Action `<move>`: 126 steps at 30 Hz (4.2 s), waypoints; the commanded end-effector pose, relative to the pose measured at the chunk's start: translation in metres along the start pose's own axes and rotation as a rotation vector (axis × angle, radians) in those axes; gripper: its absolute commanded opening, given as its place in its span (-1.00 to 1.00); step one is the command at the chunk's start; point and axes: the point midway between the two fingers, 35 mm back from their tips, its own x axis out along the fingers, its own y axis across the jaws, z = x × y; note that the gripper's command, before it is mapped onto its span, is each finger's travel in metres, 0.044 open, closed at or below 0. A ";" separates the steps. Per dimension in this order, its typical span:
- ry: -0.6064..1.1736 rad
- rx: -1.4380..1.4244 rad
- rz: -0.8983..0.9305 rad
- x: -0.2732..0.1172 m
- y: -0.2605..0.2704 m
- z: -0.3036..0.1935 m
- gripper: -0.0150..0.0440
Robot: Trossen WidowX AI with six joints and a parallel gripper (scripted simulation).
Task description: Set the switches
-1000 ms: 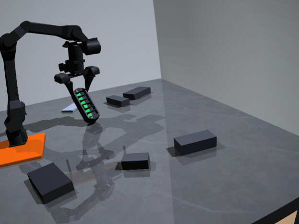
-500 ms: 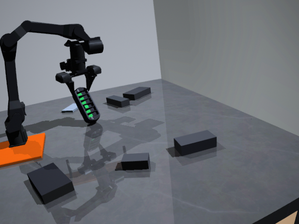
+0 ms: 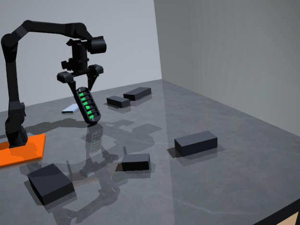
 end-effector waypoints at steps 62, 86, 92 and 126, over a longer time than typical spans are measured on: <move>0.016 0.001 -0.009 -0.018 -0.001 -0.051 0.65; 0.071 0.001 -0.009 -0.022 0.000 -0.069 0.65; 0.085 0.001 -0.009 -0.022 0.000 -0.073 0.65; 0.168 0.002 -0.009 -0.023 0.000 -0.099 0.65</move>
